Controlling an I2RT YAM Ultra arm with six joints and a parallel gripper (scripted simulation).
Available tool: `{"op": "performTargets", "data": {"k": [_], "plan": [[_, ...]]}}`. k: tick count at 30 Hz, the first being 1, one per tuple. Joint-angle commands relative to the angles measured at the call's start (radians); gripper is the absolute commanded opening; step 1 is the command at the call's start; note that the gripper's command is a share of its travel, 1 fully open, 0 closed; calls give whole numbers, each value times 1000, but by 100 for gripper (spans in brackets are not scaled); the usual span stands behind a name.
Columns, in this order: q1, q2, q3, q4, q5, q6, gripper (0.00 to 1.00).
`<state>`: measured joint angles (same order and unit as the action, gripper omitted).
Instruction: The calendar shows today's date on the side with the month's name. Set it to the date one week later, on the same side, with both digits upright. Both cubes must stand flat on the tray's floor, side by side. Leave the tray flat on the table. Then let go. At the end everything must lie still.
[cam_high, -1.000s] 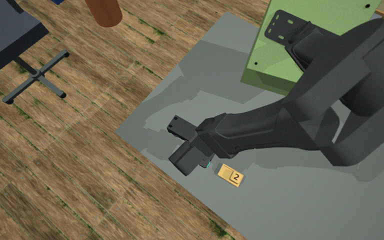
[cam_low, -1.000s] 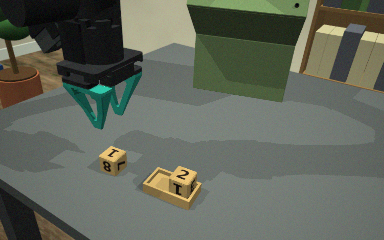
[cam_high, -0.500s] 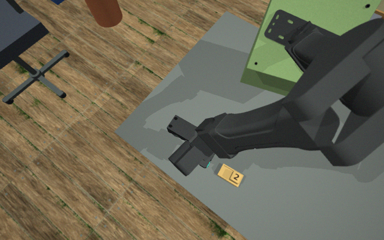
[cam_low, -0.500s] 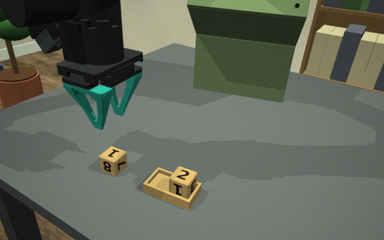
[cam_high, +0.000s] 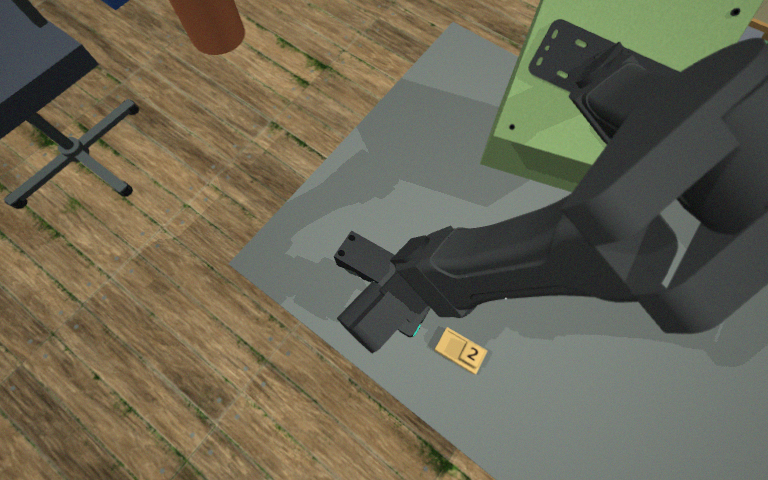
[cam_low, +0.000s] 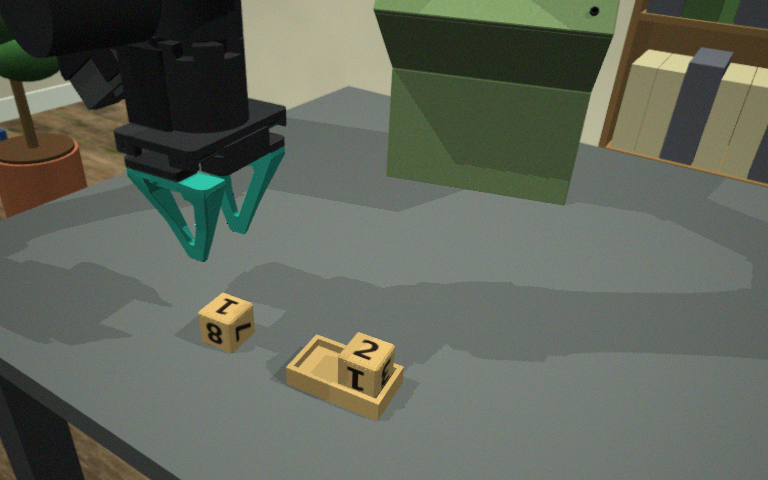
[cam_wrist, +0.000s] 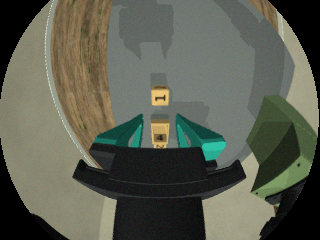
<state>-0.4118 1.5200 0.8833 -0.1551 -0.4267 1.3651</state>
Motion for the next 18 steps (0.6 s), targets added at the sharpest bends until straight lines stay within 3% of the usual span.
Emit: {"op": "performTargets", "data": {"k": [1, 18], "plan": [[-1, 3, 2, 5, 8, 2, 47], [26, 68, 12, 69, 27, 23, 47]]}}
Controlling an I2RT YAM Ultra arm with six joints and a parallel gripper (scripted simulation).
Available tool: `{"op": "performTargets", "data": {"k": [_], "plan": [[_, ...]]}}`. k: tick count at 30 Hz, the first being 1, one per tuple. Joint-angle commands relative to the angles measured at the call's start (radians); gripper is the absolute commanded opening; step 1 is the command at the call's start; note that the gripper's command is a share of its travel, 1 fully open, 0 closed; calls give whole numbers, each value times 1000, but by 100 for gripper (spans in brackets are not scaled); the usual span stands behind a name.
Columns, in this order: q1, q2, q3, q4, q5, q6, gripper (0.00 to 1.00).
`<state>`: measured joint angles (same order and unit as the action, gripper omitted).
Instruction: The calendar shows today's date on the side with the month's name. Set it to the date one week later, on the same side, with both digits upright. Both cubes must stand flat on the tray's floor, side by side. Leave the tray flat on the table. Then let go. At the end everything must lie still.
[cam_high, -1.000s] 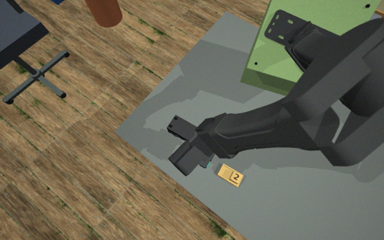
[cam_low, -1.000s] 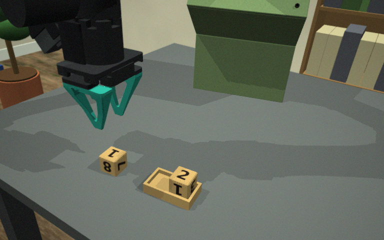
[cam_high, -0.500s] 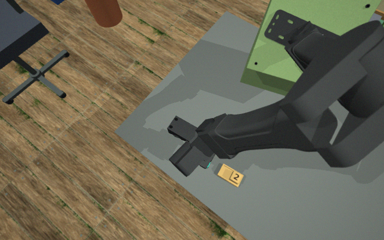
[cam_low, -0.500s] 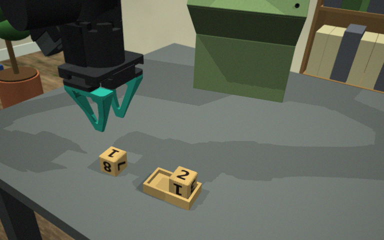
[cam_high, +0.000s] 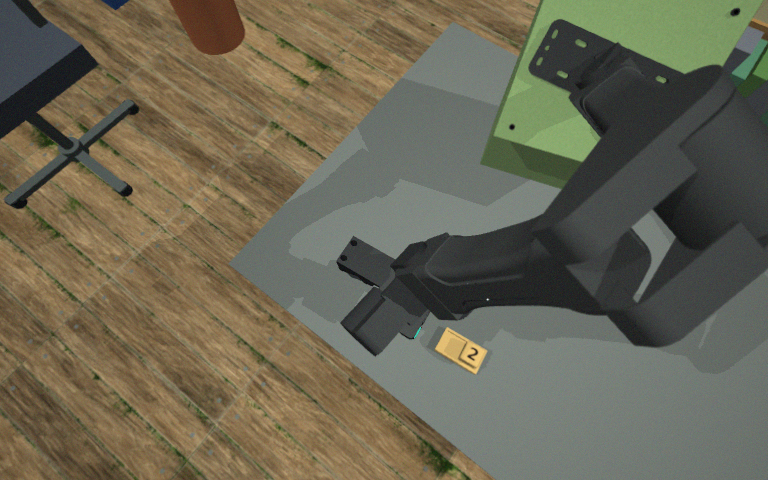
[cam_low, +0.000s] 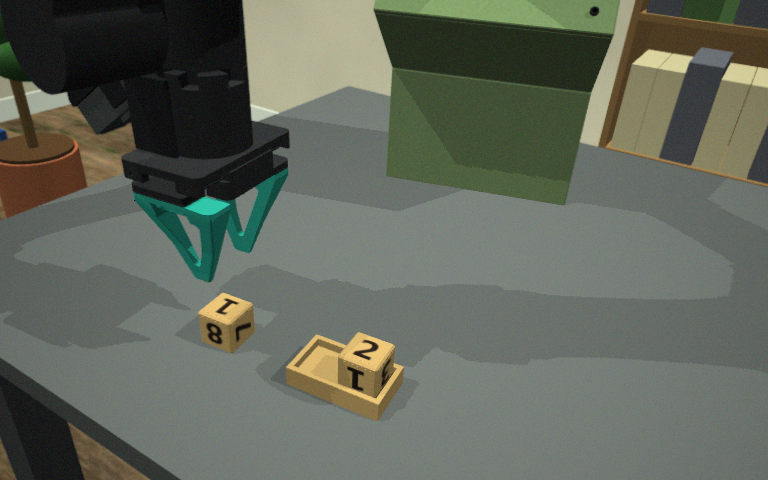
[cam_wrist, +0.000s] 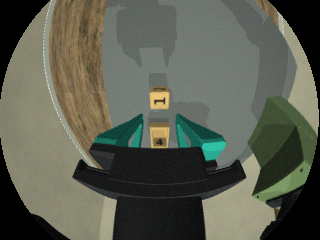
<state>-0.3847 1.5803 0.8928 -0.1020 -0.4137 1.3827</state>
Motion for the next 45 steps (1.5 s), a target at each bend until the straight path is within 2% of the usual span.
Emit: {"op": "performTargets", "data": {"k": [1, 23, 45], "plan": [[1, 14, 4, 21, 16, 7, 47], [34, 109, 29, 101, 40, 33, 47], [38, 120, 32, 109, 42, 35, 47]]}}
